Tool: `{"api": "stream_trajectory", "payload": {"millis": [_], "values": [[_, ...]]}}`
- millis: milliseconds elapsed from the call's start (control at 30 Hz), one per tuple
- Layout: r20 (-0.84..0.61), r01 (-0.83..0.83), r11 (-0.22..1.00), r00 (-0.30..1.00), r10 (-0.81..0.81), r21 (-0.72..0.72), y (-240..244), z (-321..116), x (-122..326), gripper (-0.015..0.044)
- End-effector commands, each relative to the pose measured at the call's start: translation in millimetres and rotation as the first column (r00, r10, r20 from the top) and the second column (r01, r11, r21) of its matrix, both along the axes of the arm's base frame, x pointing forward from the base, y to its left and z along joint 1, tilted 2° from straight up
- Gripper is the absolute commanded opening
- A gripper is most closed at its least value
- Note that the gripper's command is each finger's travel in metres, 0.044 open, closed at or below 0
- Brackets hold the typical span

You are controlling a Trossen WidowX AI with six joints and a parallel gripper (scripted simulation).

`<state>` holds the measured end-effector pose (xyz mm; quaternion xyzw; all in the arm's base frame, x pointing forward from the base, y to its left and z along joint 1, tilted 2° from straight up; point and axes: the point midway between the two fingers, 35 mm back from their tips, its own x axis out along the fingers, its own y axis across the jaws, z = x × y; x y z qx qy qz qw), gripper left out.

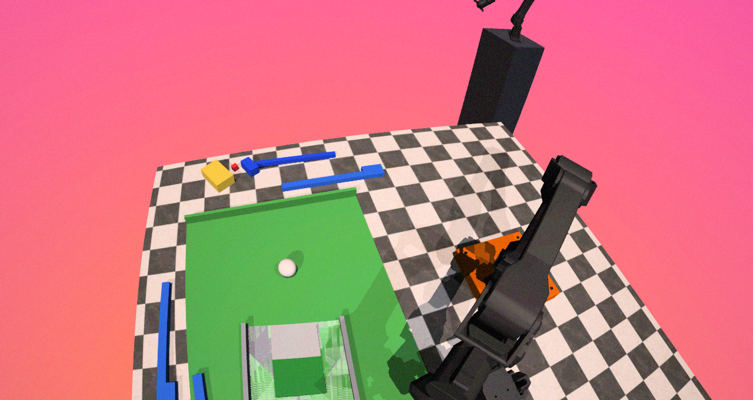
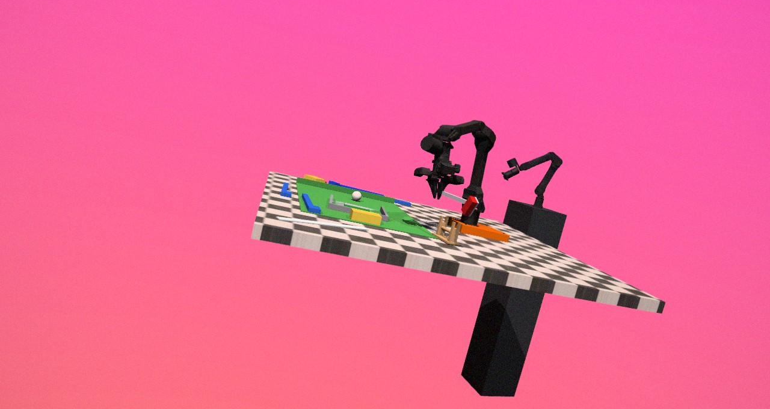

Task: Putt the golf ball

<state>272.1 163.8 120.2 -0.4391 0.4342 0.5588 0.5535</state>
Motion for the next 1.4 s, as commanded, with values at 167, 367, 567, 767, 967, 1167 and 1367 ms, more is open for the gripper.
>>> {"api": "stream_trajectory", "payload": {"millis": [167,367,567,767,967,1167,1367], "values": [[-0.001,0.09,0.996,0.996,-0.09,-0.011,-17.9,4.3,10.2,0.0],[-0.004,0.242,0.97,0.97,-0.242,-0.03,-50.1,6.9,25.2,0.0],[-0.005,0.379,0.924,0.925,-0.379,-0.042,-83.4,9.8,36.2,0.0],[-0.001,0.512,0.857,0.859,-0.512,-0.057,-118.6,12.8,44.2,0.0],[0.006,0.637,0.767,0.77,-0.639,-0.077,-155.6,15.9,48.6,0.0],[0.008,0.746,0.658,0.662,-0.75,-0.098,-192.6,18.8,48.2,0.0],[0.009,0.837,0.534,0.538,-0.843,-0.119,-229.4,21.6,43.3,0.0]]}}
